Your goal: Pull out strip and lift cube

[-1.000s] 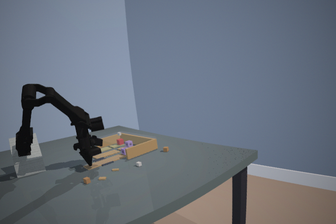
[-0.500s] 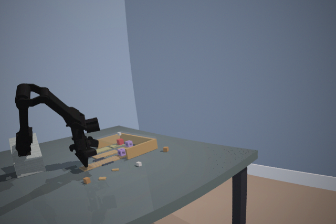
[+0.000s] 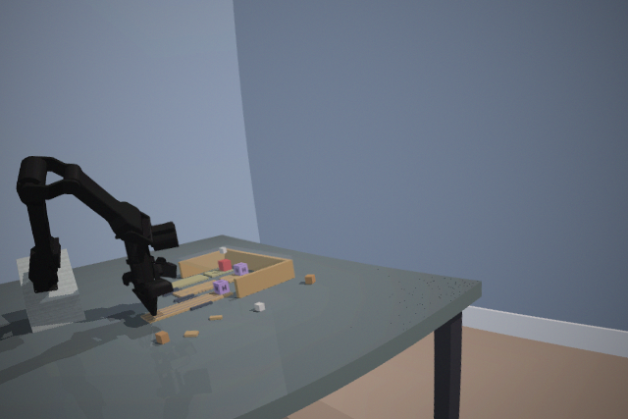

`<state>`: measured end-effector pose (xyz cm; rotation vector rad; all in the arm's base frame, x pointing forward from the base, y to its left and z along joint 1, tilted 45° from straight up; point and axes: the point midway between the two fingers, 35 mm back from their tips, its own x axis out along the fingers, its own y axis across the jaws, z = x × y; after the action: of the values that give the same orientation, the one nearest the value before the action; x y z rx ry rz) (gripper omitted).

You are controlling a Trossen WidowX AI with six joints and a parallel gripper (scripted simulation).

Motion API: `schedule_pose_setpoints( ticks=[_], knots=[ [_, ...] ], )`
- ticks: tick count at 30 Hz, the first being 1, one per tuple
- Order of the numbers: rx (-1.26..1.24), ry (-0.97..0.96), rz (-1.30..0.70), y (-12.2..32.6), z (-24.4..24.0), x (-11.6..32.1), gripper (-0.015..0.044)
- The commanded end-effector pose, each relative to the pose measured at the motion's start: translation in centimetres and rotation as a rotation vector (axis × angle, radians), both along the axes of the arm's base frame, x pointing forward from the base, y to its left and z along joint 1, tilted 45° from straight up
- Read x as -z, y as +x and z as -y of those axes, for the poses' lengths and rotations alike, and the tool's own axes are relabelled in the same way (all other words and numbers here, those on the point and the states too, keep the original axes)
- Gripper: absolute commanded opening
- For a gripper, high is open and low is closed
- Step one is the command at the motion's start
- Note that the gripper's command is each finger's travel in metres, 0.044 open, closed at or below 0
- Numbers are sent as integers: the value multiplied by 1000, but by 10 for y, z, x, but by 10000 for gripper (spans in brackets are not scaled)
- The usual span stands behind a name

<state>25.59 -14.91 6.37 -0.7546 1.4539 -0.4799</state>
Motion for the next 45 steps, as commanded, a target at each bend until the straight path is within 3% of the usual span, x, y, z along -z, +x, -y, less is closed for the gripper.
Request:
schedule_pose_setpoints(
  ticks=[1, 32, 40, 45],
  knots=[
    [13, 2, -23, -11, 4, 5, 0],
    [13, 2, -25, -47, 9, 3, 0],
    [12, 4, -24, -41, -23, -31, 0],
    [44, 8, 9, -17, -26, -30, 131]
  ],
)
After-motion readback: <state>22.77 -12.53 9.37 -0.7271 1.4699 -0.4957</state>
